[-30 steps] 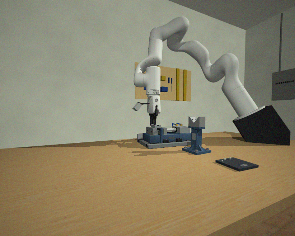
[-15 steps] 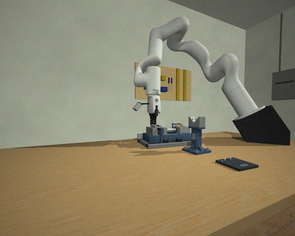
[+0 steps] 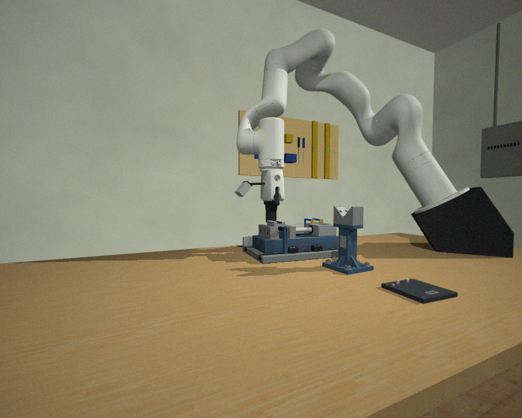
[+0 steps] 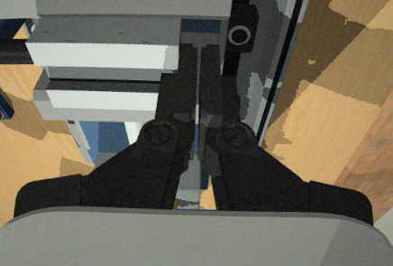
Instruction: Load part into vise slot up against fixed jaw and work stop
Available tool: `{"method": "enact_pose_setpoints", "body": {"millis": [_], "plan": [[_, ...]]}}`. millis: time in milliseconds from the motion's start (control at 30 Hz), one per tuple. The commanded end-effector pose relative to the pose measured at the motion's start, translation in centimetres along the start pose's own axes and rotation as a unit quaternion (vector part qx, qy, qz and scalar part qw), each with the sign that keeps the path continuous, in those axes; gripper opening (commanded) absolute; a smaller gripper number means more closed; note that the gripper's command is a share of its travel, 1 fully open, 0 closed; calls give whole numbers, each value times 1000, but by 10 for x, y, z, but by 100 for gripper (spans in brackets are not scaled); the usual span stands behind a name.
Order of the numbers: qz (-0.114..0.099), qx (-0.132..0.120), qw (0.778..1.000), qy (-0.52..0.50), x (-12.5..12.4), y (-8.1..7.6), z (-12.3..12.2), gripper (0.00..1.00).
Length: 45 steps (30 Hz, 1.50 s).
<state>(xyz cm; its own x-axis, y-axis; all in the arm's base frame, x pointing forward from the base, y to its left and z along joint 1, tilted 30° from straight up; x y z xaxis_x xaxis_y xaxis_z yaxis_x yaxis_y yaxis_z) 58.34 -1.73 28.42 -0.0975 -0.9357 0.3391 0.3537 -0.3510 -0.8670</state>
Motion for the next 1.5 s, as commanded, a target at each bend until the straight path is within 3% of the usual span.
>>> {"method": "enact_pose_setpoints", "body": {"millis": [0, 800, 1467], "plan": [[5, 3, 1000, -1, -2, -1, 1, 0], [5, 3, 1000, -1, -1, -1, 1, 0], [5, 3, 1000, -1, 26, 0, 4, 0]]}}
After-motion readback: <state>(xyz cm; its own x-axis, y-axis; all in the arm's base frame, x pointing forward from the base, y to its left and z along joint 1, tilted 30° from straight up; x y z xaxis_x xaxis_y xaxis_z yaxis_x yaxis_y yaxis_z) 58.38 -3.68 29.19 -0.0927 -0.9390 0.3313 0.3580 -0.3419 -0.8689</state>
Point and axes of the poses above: the point where the finger pads meet when closed, its own y axis out along the fingers, its own x axis across the jaws, z = x × y, the point moved 8 cm from there along -y, back along the fingers, and after that the axes turned 6 degrees about y, right-handed, at the moved point
